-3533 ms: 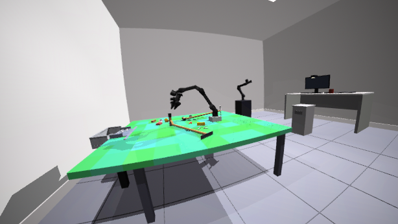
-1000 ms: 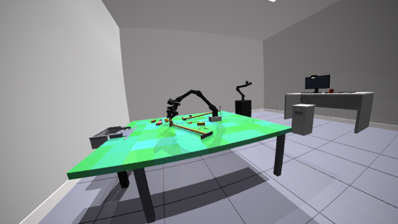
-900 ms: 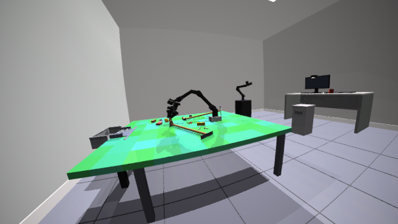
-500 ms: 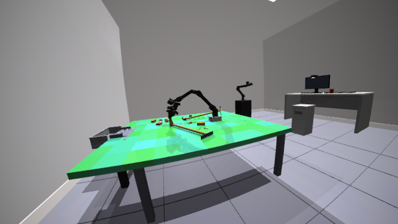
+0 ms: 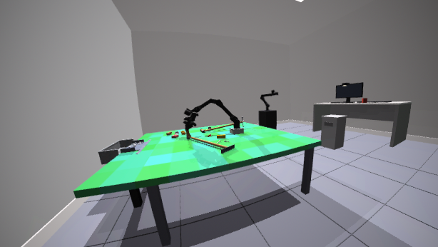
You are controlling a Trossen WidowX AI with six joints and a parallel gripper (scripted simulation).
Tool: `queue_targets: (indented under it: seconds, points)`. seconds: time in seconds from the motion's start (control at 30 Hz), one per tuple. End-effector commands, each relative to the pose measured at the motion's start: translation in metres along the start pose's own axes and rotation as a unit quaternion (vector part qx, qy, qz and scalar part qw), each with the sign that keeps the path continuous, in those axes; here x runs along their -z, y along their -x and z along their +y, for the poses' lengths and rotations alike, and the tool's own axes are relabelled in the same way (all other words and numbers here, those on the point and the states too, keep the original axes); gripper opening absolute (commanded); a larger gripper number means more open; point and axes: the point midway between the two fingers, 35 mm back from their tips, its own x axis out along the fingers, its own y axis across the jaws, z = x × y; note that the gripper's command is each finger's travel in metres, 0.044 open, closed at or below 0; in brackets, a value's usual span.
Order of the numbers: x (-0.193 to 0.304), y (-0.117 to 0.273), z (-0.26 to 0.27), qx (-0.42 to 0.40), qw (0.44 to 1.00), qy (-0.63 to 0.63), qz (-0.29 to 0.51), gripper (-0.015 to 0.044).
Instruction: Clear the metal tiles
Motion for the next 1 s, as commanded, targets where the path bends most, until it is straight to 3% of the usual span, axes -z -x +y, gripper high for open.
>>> queue_targets:
  seconds: [0.0, 0.97]
  points:
    - [0.002, 0.004, 0.002, -0.001, 1.0, 0.0, 0.0, 0.0]
    - [0.021, 0.031, 0.02, -0.001, 1.0, 0.0, 0.001, 0.0]
